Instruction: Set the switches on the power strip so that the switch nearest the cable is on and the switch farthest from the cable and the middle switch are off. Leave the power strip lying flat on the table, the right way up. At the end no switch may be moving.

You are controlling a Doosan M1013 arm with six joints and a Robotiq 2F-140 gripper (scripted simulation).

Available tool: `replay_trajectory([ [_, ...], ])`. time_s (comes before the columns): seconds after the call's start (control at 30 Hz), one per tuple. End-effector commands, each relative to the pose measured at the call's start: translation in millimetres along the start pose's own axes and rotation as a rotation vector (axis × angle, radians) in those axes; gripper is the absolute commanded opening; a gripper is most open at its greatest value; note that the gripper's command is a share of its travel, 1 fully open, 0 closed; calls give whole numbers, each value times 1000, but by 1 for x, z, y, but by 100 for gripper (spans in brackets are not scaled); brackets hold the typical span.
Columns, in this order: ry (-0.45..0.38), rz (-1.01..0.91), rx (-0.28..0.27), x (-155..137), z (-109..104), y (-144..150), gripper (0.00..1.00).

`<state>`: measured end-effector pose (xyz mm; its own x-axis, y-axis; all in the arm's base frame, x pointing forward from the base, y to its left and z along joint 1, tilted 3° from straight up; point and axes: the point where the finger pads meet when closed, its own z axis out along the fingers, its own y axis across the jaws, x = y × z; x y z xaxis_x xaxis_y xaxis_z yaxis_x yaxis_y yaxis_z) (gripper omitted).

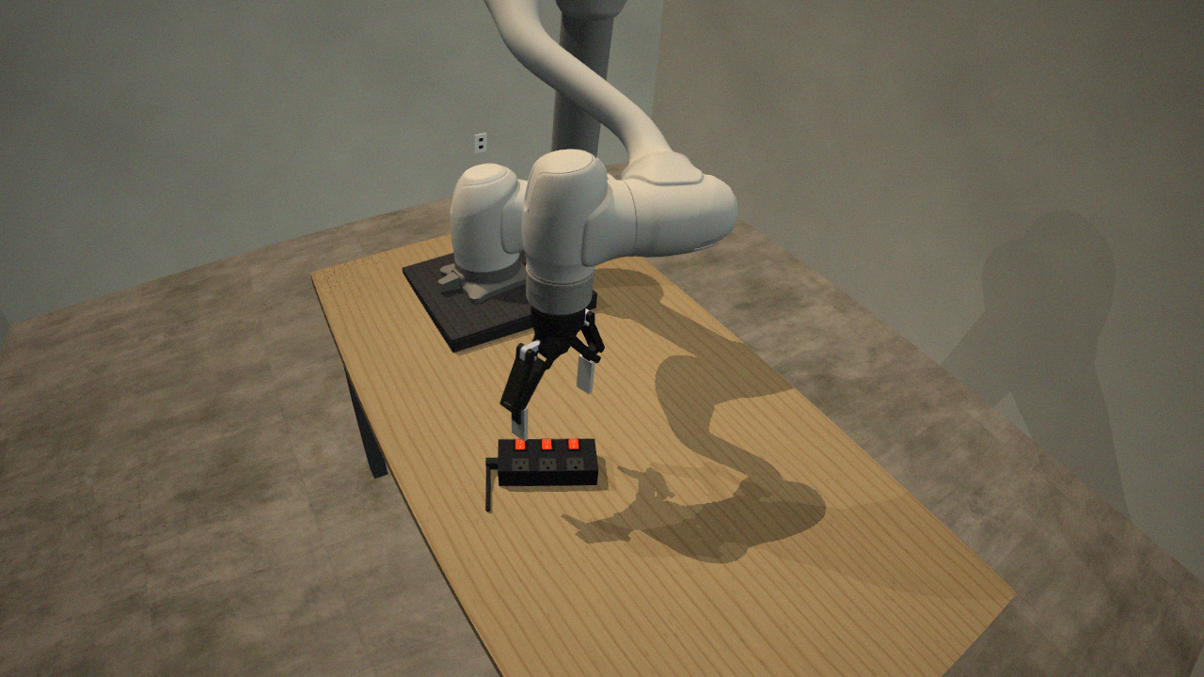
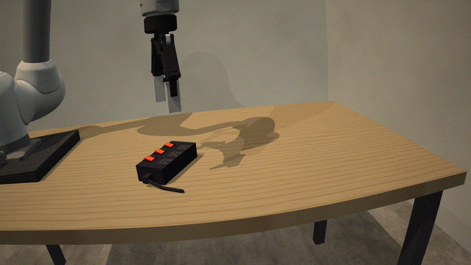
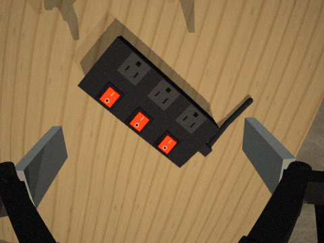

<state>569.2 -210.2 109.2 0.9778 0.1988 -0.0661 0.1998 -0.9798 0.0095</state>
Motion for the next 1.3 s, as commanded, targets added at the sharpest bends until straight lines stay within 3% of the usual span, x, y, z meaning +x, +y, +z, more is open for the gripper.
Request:
replay_trajectory([
  [0.0,6,-279,4,0,20,-33,100],
  [0.23,4,-675,0,-2,34,-57,100],
  [0.27,6,-730,2,-2,34,-57,0],
  [1.27,11,-790,4,-2,34,-57,0],
])
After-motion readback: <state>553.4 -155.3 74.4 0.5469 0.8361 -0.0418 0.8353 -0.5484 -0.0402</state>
